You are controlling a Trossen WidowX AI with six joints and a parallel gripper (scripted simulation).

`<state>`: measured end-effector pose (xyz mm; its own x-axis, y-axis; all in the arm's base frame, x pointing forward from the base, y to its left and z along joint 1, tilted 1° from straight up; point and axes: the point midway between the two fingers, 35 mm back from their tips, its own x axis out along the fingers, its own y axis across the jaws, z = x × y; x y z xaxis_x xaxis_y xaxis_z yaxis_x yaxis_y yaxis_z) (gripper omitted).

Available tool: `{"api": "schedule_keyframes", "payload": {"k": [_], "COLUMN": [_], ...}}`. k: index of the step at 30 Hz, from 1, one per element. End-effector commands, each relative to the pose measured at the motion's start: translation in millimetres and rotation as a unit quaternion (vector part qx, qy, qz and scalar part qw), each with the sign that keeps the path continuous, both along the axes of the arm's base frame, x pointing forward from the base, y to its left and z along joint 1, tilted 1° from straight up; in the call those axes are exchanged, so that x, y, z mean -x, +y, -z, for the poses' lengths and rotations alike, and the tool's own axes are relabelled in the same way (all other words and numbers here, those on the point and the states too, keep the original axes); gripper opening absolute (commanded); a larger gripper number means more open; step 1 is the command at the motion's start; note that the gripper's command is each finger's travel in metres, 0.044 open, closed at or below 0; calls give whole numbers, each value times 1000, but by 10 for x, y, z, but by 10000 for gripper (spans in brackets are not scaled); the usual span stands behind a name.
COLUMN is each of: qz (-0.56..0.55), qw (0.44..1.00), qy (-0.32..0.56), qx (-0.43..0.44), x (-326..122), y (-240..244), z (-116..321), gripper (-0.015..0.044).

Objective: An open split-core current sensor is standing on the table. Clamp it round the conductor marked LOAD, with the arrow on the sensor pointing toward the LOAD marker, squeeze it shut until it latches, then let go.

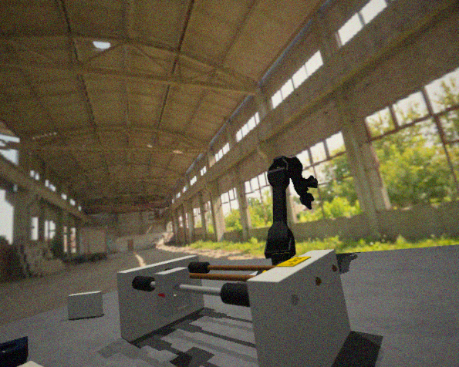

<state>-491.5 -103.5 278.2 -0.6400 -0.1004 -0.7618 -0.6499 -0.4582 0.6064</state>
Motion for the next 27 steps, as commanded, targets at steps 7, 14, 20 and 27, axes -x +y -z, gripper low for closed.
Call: {"api": "schedule_keyframes", "payload": {"k": [7,14,20,27], "qz": [-106,-267,-404,-536], "qw": [993,958,903,820], "qy": [53,100,147,200], "qx": [12,-4,-10,3], "x": [-331,-1005,-1822,-2963], "y": [-741,-1775,-2514,-3069], "z": [-309,-419,-502,-613], "gripper": [440,440,440,440]}}
